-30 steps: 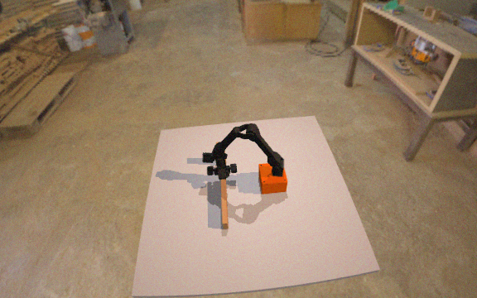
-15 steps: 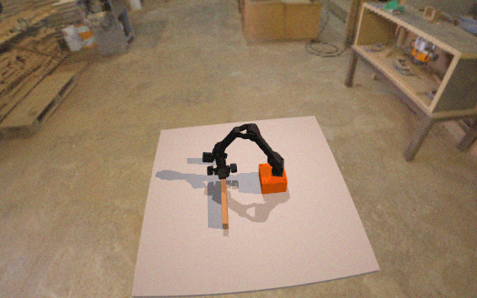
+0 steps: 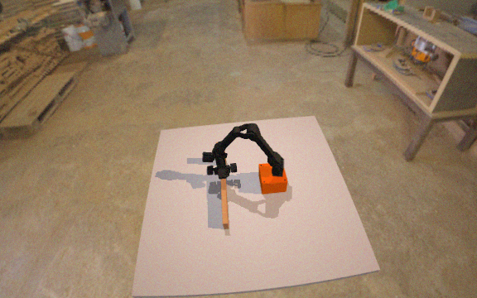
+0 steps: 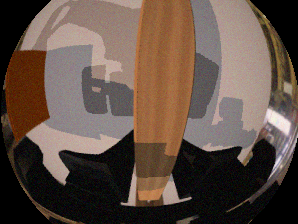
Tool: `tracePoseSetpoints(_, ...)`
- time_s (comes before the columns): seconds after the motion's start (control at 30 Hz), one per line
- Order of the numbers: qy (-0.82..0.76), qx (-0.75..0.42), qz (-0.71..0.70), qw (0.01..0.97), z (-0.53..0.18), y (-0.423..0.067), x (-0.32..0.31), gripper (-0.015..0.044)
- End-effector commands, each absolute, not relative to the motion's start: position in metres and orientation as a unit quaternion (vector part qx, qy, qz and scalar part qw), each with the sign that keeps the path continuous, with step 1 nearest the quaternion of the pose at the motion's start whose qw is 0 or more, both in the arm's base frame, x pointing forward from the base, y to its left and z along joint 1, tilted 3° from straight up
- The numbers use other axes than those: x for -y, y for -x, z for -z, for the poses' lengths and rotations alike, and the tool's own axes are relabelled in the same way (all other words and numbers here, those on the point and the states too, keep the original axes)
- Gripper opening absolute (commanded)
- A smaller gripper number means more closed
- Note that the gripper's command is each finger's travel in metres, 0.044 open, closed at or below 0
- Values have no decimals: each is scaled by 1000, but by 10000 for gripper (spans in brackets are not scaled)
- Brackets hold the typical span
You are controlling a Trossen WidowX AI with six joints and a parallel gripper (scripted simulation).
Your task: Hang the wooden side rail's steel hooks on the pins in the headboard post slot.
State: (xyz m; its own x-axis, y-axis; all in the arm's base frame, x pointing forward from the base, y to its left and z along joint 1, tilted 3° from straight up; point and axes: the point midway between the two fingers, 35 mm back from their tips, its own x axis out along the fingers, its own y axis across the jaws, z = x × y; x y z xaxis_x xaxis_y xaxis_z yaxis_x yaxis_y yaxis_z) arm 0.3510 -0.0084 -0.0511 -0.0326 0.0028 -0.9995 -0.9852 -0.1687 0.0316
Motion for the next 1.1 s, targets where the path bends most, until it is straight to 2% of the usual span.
tracePoseSetpoints(0.0, 536, -457, -549, 450, 46, -354, 8, 0)
tracePoseSetpoints(1.07, 536, -457, -549, 450, 40, -354, 8, 0)
